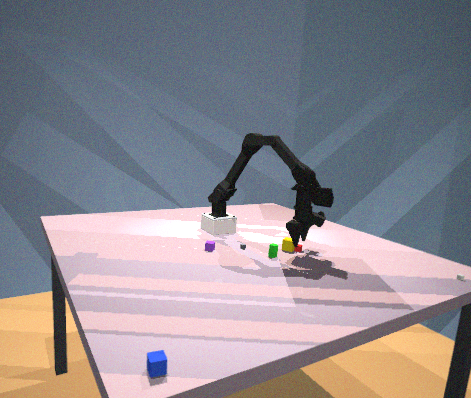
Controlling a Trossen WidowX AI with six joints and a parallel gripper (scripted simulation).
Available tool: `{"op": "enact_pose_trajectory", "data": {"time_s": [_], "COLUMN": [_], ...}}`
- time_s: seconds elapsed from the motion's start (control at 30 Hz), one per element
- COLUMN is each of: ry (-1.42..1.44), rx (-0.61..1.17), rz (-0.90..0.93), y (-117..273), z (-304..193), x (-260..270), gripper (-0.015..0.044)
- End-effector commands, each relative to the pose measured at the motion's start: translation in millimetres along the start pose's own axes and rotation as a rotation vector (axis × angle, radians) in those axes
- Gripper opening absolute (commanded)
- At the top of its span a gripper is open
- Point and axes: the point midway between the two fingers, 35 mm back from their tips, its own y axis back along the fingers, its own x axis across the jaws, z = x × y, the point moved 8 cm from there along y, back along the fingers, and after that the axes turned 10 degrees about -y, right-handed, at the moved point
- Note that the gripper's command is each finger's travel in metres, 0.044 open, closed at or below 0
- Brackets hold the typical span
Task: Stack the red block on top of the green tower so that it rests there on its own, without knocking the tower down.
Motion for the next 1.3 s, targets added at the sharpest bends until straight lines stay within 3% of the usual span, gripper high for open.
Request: {"op": "enact_pose_trajectory", "data": {"time_s": [0.0, 0.77, 1.07, 1.27], "ry": [-0.002, -0.002, -0.002, -0.002], "rx": [0.012, 0.012, 0.012, 0.012], "rz": [0.003, 0.003, 0.003, 0.003], "y": [-9.3, -18.6, -18.6, -18.6], "z": [-2.2, -2.9, -2.9, -2.9], "x": [0.2, 0.3, 0.3, 0.3], "gripper": [0.044, 0.044, 0.0204, 0.0164]}}
